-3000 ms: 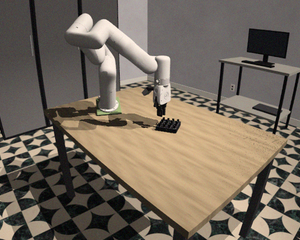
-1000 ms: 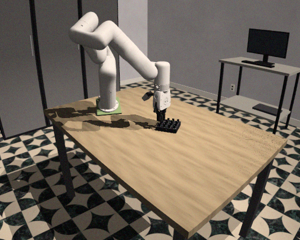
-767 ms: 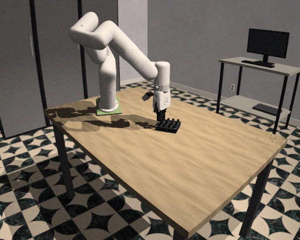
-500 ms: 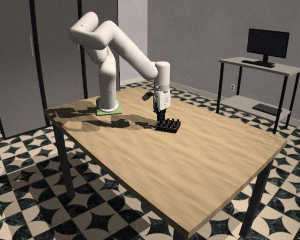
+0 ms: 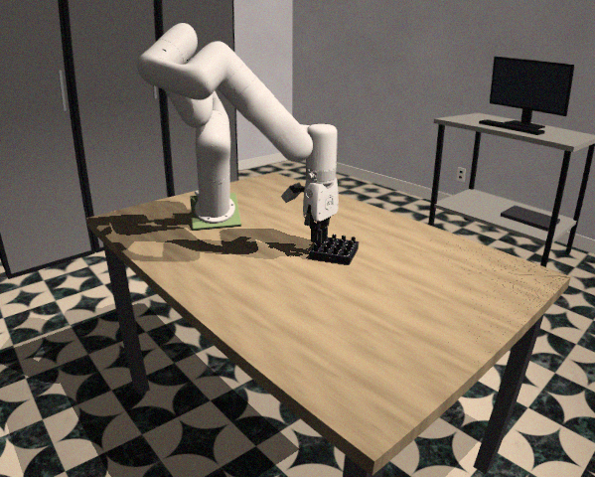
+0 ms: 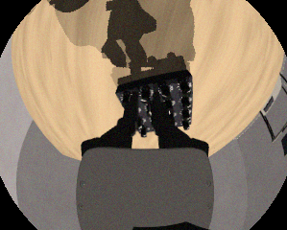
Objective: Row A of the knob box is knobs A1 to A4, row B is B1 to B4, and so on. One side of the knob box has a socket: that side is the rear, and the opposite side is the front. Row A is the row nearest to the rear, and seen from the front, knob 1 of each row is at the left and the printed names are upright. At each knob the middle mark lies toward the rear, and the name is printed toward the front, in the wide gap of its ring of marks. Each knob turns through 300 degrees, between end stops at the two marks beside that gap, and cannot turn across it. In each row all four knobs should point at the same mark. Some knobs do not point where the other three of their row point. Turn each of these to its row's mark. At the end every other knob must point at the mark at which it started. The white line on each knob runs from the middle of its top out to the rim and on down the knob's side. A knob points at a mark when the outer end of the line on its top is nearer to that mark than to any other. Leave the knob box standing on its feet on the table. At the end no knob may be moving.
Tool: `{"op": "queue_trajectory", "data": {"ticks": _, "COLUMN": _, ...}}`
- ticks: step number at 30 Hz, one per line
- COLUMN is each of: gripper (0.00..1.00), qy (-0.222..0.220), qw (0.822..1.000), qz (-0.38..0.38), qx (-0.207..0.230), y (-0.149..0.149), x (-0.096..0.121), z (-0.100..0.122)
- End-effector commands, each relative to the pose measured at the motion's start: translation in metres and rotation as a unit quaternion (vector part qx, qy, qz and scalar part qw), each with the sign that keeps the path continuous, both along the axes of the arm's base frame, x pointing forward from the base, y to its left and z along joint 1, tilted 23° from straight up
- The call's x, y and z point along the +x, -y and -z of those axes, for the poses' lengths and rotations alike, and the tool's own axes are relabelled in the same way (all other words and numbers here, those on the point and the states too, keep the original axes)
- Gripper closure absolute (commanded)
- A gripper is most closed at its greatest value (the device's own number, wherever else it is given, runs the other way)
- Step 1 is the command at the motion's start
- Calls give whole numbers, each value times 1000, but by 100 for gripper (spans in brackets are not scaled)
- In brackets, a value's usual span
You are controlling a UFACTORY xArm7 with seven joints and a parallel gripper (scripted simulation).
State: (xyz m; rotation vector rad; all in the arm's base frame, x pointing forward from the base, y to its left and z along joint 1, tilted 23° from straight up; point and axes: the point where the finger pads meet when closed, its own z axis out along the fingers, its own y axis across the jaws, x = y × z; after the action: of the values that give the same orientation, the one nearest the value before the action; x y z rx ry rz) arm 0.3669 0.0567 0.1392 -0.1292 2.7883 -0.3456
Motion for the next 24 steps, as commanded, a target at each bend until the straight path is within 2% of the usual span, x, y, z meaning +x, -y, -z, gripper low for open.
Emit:
{"op": "queue_trajectory", "data": {"ticks": 1, "gripper": 81, "qy": 1, "qw": 1000, "qz": -1, "qx": 0, "y": 0, "x": 2, "z": 1}}
{"op": "queue_trajectory", "data": {"ticks": 24, "gripper": 81, "qy": 1, "qw": 1000, "qz": -1, "qx": 1, "y": 1, "x": 3, "z": 6}}
